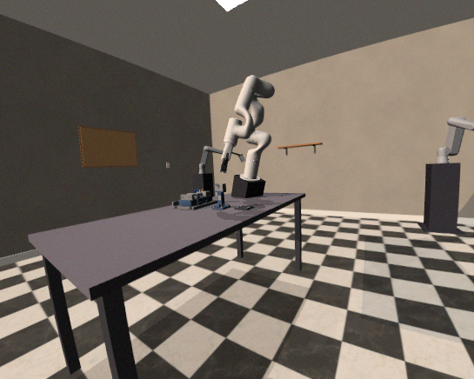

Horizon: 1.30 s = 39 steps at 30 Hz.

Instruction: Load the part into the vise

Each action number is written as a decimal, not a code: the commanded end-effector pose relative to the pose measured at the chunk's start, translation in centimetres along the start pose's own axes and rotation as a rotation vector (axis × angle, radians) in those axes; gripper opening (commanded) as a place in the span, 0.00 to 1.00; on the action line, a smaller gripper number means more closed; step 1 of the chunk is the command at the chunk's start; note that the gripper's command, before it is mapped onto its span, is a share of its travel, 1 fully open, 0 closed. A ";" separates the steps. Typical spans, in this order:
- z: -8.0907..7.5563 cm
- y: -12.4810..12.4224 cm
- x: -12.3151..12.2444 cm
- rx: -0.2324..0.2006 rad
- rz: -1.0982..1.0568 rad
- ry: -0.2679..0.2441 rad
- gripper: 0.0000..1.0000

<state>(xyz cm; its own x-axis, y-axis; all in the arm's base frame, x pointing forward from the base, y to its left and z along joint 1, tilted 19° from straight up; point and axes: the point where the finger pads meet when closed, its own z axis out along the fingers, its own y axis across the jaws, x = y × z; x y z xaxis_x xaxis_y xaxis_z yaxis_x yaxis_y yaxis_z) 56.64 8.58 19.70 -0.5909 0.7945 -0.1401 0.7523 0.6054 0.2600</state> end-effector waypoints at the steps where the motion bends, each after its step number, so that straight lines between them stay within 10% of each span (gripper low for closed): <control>1: 0.1 0.1 -1.1 -0.008 -0.081 -0.036 0.00; 39: 0.5 2.4 -6.5 -0.108 -0.811 -0.201 0.00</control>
<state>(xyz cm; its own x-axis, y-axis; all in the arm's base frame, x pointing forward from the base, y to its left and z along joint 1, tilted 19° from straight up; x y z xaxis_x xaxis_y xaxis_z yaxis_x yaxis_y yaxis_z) 62.10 4.91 20.65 -0.8657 0.1691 -0.4712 0.1318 0.9850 0.1112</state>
